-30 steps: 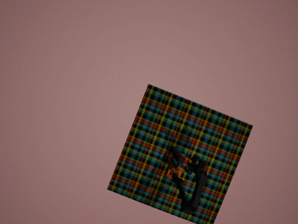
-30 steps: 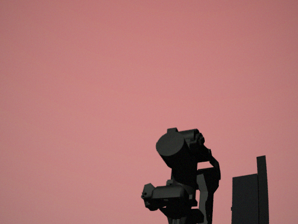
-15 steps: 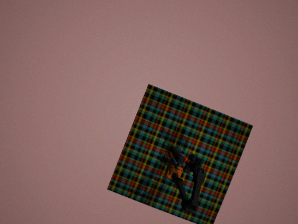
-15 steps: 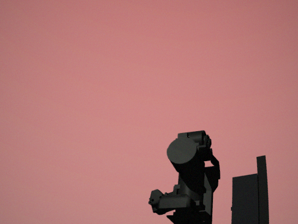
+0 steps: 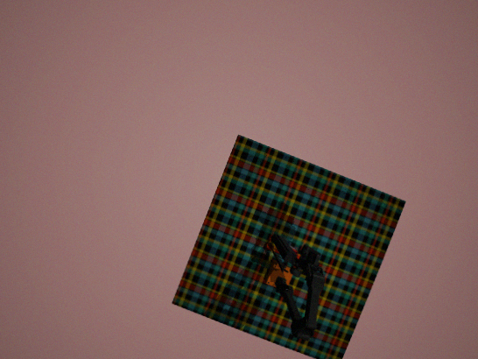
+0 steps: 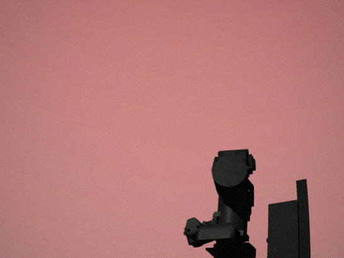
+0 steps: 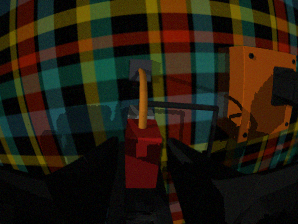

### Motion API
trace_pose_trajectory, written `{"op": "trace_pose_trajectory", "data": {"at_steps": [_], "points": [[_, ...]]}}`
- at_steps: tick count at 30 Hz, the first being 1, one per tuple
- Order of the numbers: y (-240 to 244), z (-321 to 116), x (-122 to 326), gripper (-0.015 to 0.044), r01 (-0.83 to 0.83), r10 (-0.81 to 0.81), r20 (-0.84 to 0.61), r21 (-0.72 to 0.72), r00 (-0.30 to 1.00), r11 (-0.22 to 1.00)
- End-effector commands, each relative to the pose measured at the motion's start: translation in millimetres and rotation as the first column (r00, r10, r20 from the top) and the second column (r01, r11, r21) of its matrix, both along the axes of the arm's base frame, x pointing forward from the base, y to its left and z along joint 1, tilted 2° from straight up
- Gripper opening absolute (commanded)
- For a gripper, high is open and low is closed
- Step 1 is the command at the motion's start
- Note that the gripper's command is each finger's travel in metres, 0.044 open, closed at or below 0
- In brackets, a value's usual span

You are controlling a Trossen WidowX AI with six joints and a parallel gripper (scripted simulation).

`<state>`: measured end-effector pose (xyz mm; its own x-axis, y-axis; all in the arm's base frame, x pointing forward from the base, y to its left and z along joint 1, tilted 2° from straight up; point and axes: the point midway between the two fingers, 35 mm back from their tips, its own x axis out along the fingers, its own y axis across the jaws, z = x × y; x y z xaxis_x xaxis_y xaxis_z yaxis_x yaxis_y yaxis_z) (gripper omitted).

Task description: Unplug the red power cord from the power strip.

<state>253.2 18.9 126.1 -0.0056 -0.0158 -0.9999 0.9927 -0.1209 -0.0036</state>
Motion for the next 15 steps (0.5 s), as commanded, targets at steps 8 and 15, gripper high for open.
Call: {"op": "trace_pose_trajectory", "data": {"at_steps": [8,15], "points": [[7.9,-3.0,0.8,0.016,0.004,-0.004,0.001,-0.001,1.0,1.0],[7.9,-11.7,0.8,0.016,0.004,-0.004,0.001,-0.001,1.0,1.0]]}}
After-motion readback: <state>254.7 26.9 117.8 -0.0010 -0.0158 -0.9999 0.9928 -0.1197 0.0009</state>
